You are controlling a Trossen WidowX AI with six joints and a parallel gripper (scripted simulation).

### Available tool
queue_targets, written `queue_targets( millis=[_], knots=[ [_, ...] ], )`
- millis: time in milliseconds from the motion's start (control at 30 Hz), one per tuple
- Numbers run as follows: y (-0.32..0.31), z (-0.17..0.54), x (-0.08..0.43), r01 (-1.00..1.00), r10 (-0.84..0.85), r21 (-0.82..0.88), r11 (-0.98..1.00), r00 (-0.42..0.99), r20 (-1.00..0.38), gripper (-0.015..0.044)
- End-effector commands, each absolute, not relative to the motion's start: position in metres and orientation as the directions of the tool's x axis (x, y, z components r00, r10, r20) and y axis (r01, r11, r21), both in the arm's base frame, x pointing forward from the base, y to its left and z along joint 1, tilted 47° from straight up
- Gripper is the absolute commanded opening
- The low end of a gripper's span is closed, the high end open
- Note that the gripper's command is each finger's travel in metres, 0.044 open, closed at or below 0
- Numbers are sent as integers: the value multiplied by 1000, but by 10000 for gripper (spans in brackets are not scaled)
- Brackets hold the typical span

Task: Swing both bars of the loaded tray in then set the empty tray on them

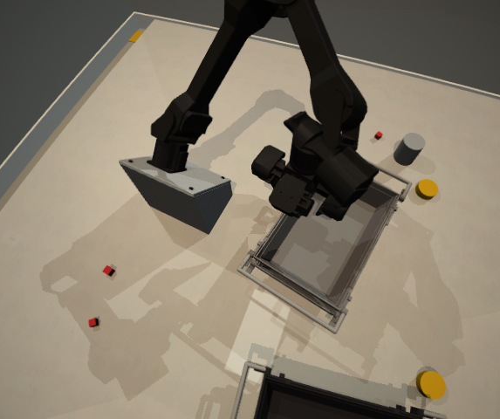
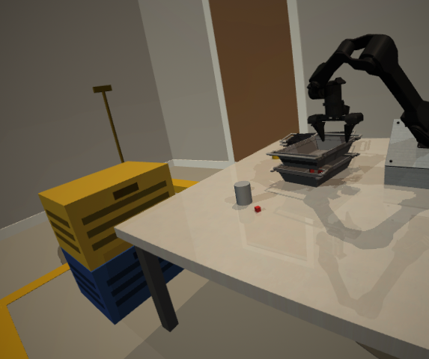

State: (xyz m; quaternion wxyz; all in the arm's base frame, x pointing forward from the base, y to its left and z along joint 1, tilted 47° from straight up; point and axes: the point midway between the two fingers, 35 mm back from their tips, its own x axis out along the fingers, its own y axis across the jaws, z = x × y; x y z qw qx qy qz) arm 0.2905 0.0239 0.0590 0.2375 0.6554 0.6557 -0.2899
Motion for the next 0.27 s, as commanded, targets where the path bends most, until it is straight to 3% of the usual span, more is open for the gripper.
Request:
queue_targets(
  millis=[0,233],
  knots=[
    [5,78,290,998,720,-65,-23,-29,-694,440],
    [-7,90,286,997,724,-67,-30,-25,-689,440]
  ],
)
